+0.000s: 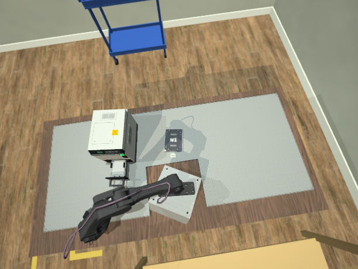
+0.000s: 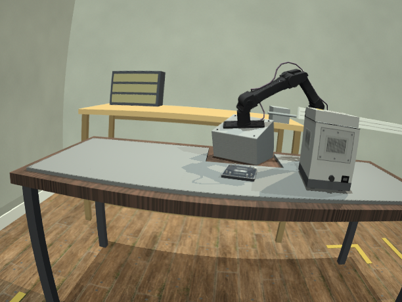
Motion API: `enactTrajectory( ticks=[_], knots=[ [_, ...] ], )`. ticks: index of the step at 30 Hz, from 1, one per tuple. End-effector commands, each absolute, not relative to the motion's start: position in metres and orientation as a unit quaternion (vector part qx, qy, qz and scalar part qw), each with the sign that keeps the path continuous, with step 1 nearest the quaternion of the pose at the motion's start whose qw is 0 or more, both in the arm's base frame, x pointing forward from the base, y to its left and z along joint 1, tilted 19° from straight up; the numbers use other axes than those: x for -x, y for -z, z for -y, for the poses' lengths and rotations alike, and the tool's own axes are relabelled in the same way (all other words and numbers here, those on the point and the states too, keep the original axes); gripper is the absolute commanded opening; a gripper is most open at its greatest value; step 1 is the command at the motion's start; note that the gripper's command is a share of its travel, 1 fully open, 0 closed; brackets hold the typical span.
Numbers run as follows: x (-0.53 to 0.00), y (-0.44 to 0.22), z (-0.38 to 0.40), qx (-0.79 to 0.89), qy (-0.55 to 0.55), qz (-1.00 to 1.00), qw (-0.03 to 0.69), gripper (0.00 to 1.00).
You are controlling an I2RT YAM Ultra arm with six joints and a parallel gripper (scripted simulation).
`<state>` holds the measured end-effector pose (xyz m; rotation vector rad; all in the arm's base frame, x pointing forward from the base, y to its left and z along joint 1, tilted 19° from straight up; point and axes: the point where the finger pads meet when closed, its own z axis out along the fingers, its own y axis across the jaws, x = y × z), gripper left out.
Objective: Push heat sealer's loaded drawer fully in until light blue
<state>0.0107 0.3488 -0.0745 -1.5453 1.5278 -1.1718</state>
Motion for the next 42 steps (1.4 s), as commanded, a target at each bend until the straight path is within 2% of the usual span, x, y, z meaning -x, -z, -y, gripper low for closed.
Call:
enactTrajectory(
  ticks=[1,42],
  knots=[
    [-0.001,0.056,-0.366,0.588,0.421,-0.593,0.354,0.3],
    [-0.029,0.07,-0.357,0.588,0.431,-0.59,0.346,0.3]
  ],
)
